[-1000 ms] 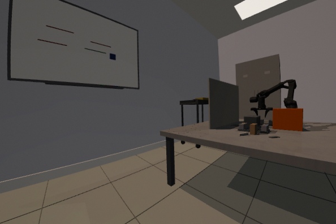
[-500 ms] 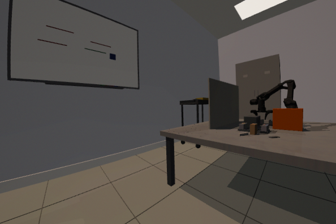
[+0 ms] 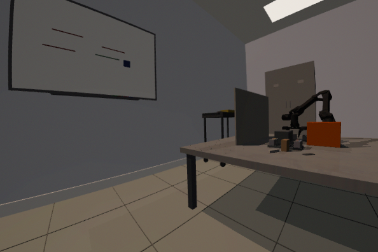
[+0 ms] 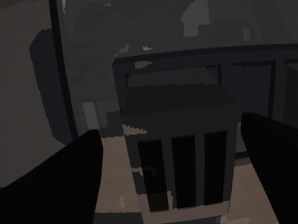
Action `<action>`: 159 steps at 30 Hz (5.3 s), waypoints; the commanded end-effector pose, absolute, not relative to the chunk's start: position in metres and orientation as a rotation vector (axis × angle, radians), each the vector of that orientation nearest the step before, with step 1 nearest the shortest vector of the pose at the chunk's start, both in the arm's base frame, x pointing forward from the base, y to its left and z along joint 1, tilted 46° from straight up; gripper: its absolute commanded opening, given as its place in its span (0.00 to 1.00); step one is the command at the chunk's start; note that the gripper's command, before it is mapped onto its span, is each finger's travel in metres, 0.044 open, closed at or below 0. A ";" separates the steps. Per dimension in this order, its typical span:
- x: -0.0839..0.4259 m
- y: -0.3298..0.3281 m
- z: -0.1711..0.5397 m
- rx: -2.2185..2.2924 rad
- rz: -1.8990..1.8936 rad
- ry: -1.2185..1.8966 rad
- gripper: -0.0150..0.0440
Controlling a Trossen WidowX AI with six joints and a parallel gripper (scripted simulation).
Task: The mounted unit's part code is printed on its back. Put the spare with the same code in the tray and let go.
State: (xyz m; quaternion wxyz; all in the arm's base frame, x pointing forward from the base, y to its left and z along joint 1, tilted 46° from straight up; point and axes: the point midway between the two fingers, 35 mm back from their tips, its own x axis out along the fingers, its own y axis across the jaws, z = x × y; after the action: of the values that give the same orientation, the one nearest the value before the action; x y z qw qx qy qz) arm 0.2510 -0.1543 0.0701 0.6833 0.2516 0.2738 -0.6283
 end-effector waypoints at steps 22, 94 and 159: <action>0.250 -0.160 0.065 0.561 -1.410 0.614 0.37; 0.314 -0.049 0.179 0.567 -1.402 0.622 0.25; 0.353 -0.085 0.141 0.576 -1.399 0.627 0.25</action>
State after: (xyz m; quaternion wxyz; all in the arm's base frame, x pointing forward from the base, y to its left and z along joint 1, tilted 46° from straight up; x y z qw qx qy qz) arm 0.3516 -0.0844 0.1438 0.6811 0.2580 0.2770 -0.6268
